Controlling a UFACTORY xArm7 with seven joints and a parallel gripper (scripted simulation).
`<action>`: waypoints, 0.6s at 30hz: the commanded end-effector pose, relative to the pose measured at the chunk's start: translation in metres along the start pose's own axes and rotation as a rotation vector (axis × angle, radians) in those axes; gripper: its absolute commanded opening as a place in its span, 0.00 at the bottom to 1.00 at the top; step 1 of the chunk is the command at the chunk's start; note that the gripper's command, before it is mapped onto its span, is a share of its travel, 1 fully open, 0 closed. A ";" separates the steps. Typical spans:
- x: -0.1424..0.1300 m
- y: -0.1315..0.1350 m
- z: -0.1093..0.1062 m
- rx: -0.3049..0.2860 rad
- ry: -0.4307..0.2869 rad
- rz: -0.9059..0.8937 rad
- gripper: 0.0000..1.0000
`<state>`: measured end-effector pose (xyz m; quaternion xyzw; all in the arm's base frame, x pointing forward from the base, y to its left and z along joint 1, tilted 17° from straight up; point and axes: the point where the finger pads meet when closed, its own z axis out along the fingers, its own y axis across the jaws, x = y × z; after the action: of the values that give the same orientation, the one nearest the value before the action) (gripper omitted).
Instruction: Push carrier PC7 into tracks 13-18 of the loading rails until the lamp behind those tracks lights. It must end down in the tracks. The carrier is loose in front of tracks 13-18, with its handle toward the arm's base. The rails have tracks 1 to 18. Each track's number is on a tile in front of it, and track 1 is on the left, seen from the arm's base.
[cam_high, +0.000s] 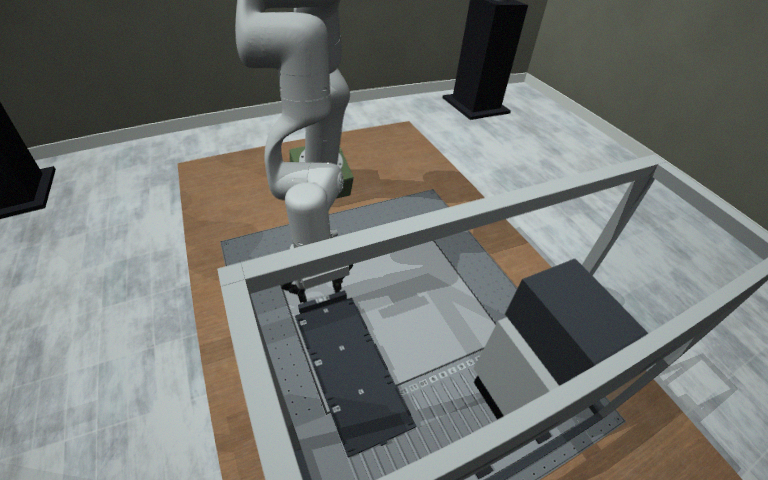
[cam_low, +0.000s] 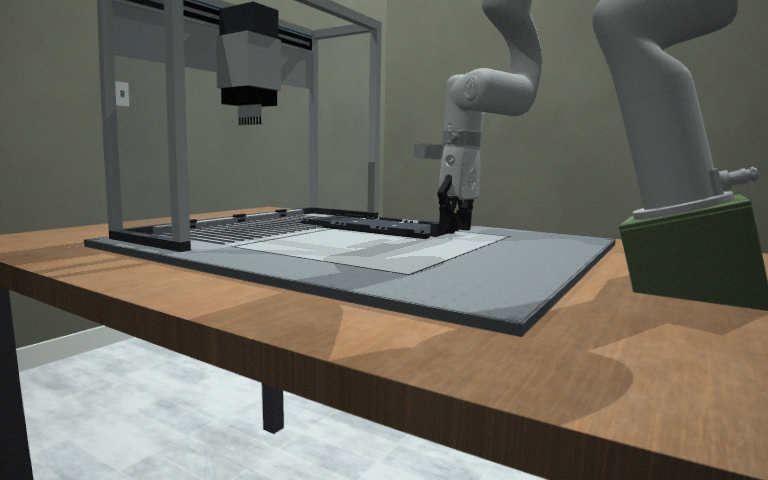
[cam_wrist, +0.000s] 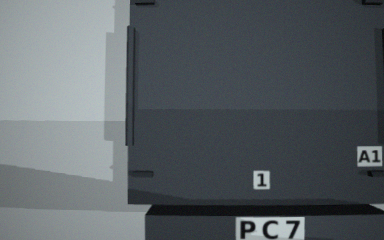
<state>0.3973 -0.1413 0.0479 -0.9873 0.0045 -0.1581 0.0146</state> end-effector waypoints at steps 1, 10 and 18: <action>0.007 0.001 0.002 -0.035 -0.023 0.002 0.82; 0.016 0.001 0.002 -0.035 -0.023 0.002 0.82; 0.022 0.001 0.002 -0.035 -0.023 0.002 0.82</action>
<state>0.4146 -0.1417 0.0506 -0.9893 0.0078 -0.1455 -0.0001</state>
